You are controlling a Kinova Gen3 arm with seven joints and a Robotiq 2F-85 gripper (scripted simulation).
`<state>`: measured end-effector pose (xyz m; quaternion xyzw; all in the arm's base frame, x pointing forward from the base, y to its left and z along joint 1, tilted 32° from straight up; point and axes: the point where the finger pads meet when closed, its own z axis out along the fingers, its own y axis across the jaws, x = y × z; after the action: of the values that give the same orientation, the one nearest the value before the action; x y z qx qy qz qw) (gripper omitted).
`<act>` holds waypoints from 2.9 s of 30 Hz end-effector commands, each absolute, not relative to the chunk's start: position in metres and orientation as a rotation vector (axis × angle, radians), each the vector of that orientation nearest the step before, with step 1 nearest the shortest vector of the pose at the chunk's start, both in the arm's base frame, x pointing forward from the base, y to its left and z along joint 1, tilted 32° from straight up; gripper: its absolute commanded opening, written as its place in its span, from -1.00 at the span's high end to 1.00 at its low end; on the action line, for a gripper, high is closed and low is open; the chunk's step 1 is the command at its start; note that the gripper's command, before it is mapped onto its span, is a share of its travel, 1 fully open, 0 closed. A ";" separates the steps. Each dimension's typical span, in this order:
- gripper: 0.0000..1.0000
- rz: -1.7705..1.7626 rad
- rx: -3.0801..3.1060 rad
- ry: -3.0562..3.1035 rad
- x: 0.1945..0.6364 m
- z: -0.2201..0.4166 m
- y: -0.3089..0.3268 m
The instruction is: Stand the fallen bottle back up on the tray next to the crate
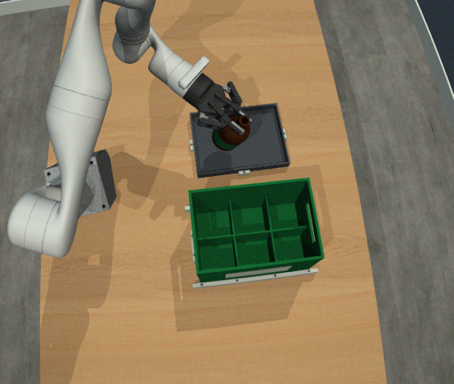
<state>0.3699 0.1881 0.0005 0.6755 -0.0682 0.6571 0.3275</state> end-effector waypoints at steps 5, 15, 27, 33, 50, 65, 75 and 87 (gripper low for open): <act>1.00 1.720 1.766 -0.176 0.371 -0.005 0.185; 1.00 1.720 1.766 -0.176 0.373 -0.015 0.178; 1.00 1.720 1.766 -0.176 0.375 -0.025 0.173; 1.00 1.720 1.766 -0.176 0.376 -0.029 0.170; 1.00 1.720 1.766 -0.176 0.377 -0.035 0.166; 1.00 1.720 1.766 -0.176 0.377 -0.036 0.166; 1.00 1.720 1.766 -0.176 0.377 -0.036 0.166; 1.00 1.720 1.766 -0.176 0.377 -0.036 0.166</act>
<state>0.3769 0.1653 -0.0366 0.6750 -0.0669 0.6568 0.3294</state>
